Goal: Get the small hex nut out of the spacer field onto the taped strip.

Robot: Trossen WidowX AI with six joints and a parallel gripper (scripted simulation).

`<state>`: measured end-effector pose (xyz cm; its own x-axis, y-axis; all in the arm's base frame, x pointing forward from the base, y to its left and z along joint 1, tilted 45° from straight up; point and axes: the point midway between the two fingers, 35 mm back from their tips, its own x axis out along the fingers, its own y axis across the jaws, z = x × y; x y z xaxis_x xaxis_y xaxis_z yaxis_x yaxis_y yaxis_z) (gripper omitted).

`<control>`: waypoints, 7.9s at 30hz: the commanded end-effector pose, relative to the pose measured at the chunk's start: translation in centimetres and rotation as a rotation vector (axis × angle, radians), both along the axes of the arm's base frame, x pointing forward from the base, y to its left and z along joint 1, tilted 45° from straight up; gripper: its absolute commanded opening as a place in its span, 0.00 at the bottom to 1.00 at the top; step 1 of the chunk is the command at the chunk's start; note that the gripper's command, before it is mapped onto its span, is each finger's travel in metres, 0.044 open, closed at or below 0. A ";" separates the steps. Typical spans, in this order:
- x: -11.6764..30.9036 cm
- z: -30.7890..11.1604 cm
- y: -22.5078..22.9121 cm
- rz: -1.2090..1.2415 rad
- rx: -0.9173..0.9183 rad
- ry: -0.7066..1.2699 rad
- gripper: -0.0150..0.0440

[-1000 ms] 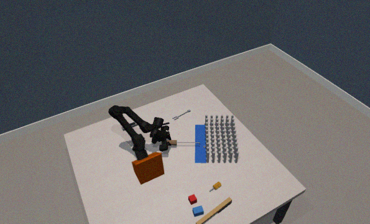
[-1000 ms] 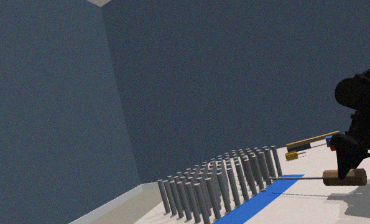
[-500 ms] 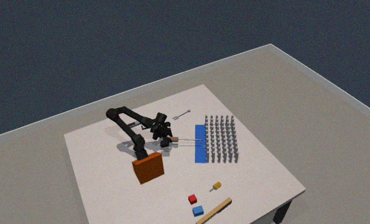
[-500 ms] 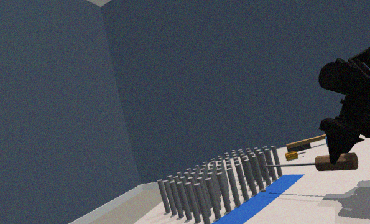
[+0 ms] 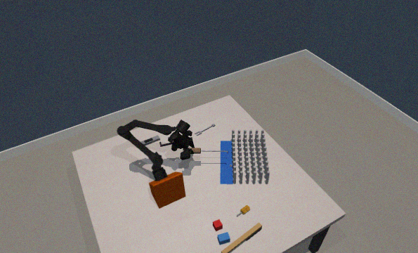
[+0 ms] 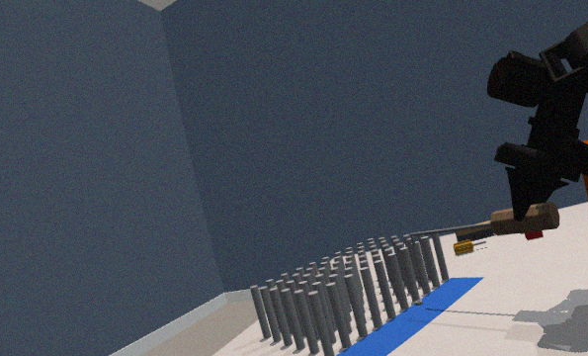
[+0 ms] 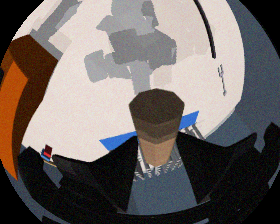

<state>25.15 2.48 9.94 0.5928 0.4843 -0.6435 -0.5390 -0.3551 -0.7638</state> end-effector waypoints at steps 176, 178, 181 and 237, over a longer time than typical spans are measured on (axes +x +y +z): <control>-18.9 -33.9 -27.1 -1.361 0.148 1.245 0.25; -18.9 -34.0 -27.0 -1.361 0.148 1.245 0.25; -18.8 -34.3 -26.7 -1.361 0.148 1.245 0.25; -18.6 -38.1 -22.1 -1.359 0.151 1.246 0.25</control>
